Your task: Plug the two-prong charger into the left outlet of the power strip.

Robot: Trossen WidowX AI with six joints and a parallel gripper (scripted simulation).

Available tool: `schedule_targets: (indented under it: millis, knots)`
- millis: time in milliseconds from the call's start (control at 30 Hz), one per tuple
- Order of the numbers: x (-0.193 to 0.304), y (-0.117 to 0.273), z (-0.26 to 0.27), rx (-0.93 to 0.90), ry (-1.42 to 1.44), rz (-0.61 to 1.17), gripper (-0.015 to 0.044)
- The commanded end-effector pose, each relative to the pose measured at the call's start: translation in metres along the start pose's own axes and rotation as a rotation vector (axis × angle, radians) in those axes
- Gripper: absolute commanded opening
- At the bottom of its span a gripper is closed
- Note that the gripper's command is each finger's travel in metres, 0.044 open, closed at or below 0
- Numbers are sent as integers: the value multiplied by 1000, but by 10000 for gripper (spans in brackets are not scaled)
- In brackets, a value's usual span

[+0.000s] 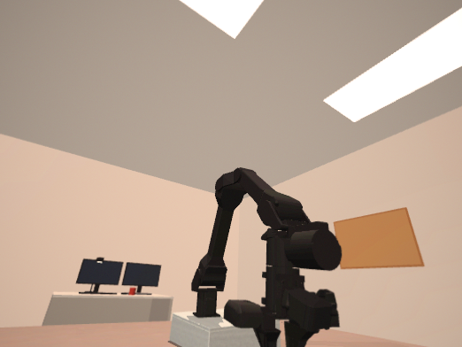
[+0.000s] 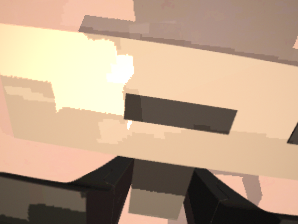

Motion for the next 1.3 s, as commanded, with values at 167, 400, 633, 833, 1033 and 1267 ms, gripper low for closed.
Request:
schedule_targets:
  millis: [167, 400, 633, 833, 1033, 1267]
  knots:
    - [-6, 2, -1, 5, -1, -26, 0]
    - [0, -1, 0, 0, 0, 2, 0]
    - [0, -1, 0, 0, 0, 2, 0]
    - [0, -1, 0, 0, 0, 2, 131]
    - [0, -1, 0, 0, 0, 2, 289]
    - [0, -1, 0, 0, 0, 2, 440]
Point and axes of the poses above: the point midway between the two fingers, 35 mm back from their tips, its own y axis back along the fingers, its own z axis across the jaws, x = y × z, the point moved 6 cm from there along y, back along the fingers, and after that the axes turned 6 degrees about y, right-handed, at the moved point
